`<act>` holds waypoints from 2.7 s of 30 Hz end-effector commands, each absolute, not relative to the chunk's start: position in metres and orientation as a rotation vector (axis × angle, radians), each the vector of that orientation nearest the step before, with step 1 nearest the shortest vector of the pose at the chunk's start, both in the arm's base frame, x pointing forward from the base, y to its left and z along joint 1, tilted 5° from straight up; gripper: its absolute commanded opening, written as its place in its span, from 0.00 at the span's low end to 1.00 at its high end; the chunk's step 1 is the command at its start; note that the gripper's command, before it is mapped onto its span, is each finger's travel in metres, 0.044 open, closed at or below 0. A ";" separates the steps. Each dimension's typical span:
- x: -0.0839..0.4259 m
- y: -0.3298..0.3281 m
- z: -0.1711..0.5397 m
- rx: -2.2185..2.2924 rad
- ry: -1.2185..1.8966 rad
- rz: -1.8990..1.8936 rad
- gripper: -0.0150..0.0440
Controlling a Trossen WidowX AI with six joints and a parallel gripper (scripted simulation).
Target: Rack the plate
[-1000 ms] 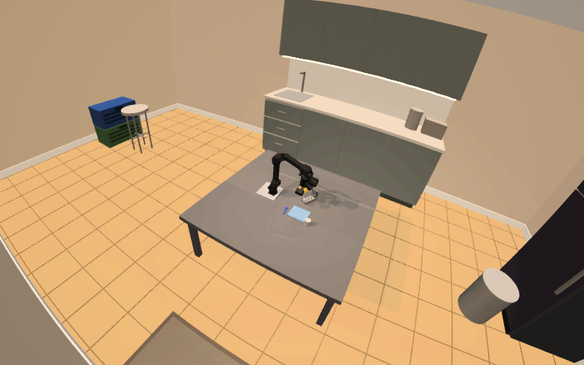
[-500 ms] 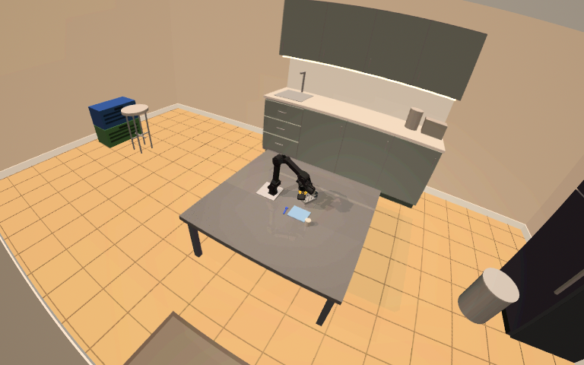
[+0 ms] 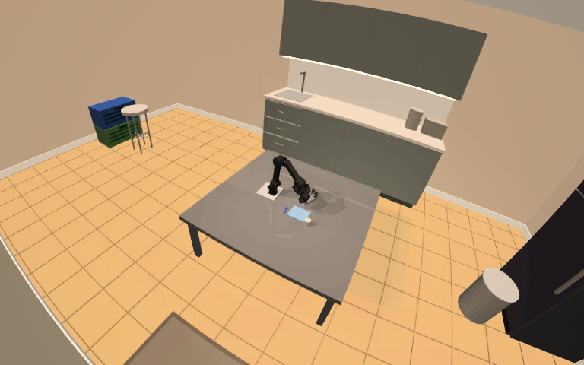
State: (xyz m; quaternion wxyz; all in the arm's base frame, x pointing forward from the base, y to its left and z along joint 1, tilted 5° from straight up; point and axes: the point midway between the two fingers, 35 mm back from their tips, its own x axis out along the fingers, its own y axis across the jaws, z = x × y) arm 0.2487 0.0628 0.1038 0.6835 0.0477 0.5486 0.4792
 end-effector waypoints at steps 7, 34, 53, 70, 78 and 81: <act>0.247 0.062 0.096 0.084 0.944 1.228 0.25; 0.247 0.045 0.094 -0.137 0.132 1.205 0.25; 0.249 0.048 0.082 -0.147 0.119 1.199 0.25; 0.257 0.061 0.063 -0.163 0.124 1.199 0.25; 0.260 0.069 0.062 -0.166 0.126 1.199 0.25; 0.262 0.072 0.061 -0.167 0.126 1.198 0.25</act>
